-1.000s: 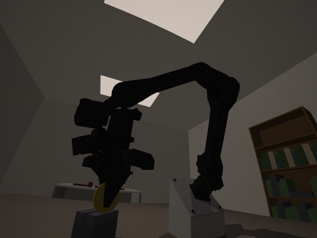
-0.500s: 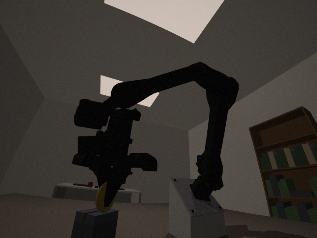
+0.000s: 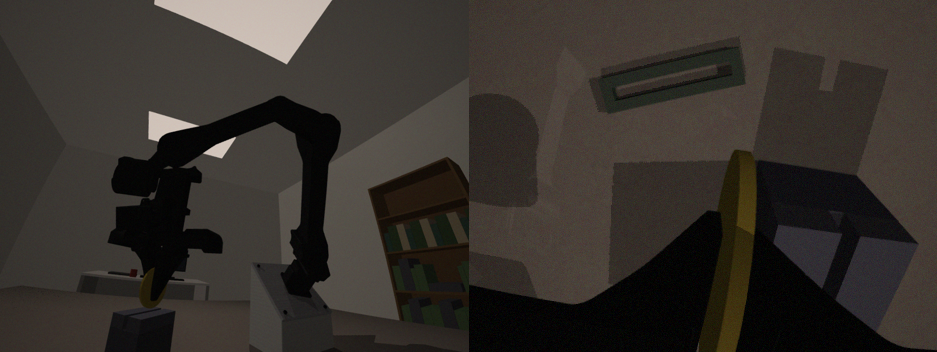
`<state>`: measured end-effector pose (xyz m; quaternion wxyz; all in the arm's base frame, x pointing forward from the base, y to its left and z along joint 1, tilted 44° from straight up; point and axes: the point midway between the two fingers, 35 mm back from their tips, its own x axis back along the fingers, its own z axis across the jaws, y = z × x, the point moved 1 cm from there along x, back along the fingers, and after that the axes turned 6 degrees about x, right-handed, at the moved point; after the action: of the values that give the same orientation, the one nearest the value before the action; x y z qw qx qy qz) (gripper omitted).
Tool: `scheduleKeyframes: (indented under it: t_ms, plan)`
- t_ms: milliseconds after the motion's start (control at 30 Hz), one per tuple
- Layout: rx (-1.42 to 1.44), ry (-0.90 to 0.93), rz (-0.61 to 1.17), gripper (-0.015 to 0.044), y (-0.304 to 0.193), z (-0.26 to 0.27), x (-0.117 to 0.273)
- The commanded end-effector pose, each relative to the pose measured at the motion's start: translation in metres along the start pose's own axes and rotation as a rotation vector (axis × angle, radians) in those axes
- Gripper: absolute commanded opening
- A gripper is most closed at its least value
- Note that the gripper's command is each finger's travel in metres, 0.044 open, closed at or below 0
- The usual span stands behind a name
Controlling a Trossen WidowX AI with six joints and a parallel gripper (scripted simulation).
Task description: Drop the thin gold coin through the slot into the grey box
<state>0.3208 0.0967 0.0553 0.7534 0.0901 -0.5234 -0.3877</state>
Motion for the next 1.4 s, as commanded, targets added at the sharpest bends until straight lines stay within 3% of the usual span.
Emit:
scheduleKeyframes:
  t_ms: [0,867,1367]
  plan:
    - [0.0,-0.003,0.004,0.0,-0.008,-0.008,0.0]
    - [0.008,0.0,0.005,0.0,-0.063,-0.048,-0.001]
    - [0.006,0.001,0.003,0.0,-0.061,-0.045,0.0]
